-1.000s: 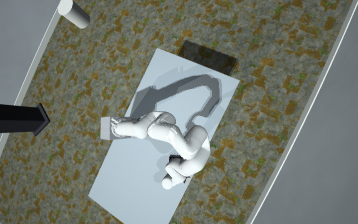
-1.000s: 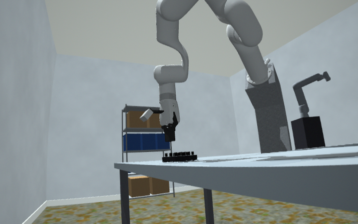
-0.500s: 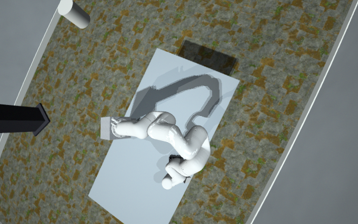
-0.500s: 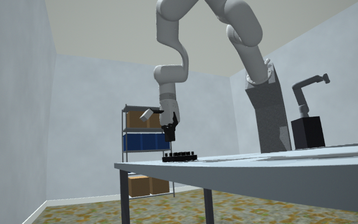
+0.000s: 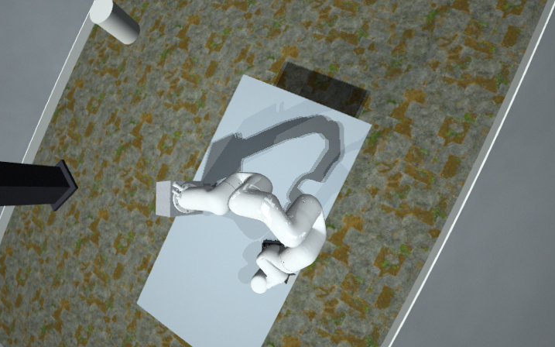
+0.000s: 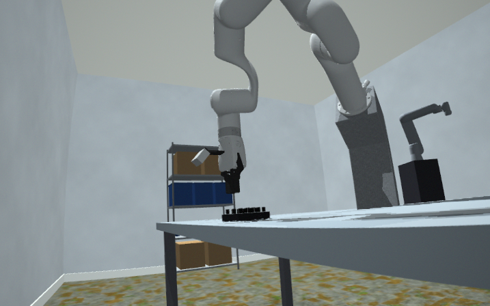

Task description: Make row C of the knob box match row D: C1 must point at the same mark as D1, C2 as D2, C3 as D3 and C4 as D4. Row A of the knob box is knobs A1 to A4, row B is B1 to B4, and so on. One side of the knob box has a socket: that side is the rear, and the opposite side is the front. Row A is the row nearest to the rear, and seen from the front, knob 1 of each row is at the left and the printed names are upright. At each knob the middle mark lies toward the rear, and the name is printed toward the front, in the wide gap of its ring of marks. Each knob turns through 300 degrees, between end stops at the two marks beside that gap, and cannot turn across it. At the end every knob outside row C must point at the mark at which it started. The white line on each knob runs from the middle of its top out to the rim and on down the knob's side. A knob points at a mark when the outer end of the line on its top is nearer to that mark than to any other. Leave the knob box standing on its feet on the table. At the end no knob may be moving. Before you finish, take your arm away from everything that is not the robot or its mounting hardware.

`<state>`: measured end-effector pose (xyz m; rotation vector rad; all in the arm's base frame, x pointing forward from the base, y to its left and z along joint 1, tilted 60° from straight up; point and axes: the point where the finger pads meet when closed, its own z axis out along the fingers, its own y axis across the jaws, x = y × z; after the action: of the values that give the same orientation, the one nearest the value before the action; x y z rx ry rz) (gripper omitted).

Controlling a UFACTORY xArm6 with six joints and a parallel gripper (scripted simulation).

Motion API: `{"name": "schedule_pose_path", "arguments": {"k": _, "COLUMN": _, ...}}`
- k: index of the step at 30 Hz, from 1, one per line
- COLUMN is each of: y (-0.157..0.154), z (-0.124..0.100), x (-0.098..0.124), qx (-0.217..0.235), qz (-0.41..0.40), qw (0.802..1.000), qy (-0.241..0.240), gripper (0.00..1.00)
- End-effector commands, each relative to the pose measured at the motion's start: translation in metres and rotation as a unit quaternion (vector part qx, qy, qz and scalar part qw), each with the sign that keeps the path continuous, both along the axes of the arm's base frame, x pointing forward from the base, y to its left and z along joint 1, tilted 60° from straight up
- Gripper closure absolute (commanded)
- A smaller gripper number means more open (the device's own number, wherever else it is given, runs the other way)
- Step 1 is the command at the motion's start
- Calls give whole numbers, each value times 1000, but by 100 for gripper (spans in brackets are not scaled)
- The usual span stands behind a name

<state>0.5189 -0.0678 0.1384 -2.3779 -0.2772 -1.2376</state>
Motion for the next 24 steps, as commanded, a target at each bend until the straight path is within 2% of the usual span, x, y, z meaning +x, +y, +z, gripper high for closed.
{"name": "schedule_pose_path", "arguments": {"k": 1, "y": -1, "z": 1, "x": 0, "qx": 0, "qz": -1, "qw": 1000, "qy": 0, "gripper": 81}}
{"name": "schedule_pose_path", "arguments": {"k": 24, "y": 5, "z": -5, "x": 8, "qx": 0, "qz": -1, "qw": 1000, "qy": -1, "gripper": 81}}
